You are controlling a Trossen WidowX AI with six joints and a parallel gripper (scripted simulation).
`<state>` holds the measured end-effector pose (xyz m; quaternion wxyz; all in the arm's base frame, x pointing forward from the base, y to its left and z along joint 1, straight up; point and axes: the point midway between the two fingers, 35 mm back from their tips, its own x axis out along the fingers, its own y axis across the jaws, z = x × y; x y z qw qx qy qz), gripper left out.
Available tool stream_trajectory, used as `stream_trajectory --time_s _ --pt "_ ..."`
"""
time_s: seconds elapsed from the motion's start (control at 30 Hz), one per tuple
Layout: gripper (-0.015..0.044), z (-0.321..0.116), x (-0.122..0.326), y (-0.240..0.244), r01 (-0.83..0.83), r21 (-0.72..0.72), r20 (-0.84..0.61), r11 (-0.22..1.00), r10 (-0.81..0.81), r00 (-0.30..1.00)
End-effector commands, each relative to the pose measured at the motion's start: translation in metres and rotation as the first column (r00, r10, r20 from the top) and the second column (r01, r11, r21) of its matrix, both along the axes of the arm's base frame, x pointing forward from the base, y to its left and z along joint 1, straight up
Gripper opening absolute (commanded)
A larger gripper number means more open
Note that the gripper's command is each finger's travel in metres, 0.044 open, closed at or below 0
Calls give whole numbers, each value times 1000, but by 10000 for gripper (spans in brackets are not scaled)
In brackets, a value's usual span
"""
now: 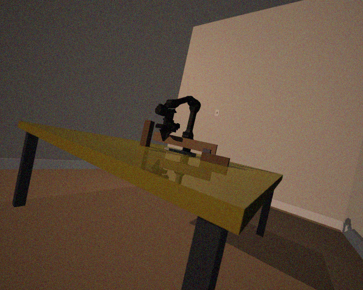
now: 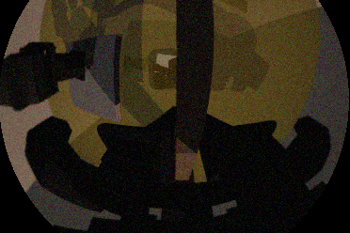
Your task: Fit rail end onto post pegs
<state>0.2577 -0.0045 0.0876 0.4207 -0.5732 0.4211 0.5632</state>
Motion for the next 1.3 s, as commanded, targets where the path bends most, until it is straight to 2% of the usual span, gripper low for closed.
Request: stream_trajectory --time_s 0.0,1.27 --pt "0 2 2 1 1 9 13 1000 -1 1000" --pt "0 -1 0 1 1 9 13 1000 -1 1000"
